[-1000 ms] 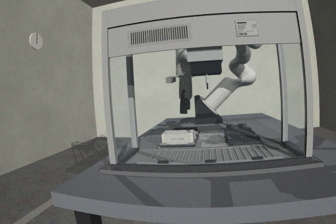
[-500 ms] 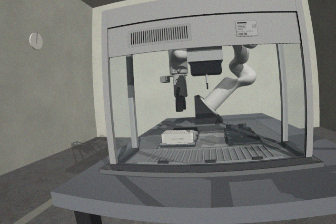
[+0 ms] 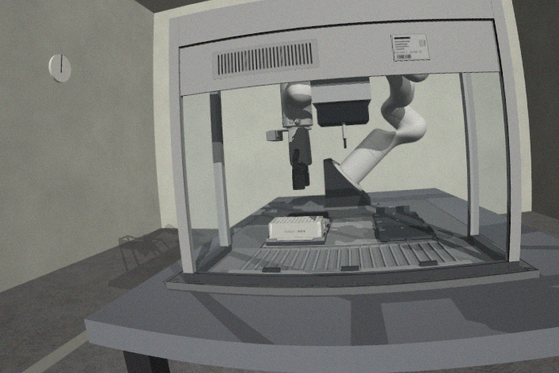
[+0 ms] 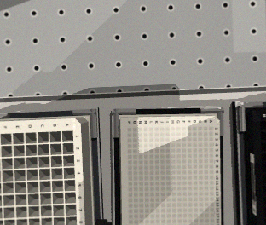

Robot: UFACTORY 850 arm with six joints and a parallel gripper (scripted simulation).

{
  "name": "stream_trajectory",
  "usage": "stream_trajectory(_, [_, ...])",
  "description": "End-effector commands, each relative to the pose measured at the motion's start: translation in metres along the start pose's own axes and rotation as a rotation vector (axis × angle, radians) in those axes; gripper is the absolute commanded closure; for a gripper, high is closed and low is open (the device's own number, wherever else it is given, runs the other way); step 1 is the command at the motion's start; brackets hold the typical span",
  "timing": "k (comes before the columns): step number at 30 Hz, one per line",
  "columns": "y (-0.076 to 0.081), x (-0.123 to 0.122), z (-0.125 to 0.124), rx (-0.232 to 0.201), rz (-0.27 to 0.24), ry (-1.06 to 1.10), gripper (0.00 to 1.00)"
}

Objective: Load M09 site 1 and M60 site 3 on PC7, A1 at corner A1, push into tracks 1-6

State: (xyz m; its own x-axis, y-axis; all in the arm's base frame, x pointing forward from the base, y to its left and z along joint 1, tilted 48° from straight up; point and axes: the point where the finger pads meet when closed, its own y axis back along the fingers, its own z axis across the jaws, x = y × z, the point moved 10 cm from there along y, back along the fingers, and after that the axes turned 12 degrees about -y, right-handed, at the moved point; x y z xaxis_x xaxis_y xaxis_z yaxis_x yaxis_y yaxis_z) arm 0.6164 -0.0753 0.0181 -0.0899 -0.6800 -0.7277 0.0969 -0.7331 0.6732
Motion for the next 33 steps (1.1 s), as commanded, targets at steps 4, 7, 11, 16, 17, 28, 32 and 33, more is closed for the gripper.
stream_trajectory(4, [-0.009, 0.000, -0.001, 0.002, 0.001, 0.001, 0.00])
stream_trajectory(7, [-0.014, 0.000, -0.001, 0.002, 0.001, 0.001, 0.00])
stream_trajectory(11, [-0.020, 0.000, -0.001, 0.002, 0.000, 0.001, 0.00])
stream_trajectory(16, [-0.029, 0.000, -0.001, 0.002, 0.000, 0.001, 0.00])
stream_trajectory(17, [-0.030, 0.000, -0.001, 0.002, 0.000, 0.001, 0.00])
stream_trajectory(28, [-0.045, 0.000, -0.001, 0.002, 0.000, 0.001, 0.00])
stream_trajectory(32, [-0.052, 0.000, -0.001, 0.002, 0.000, 0.001, 0.00])
stream_trajectory(33, [-0.054, 0.000, -0.001, 0.002, 0.000, 0.001, 0.00])
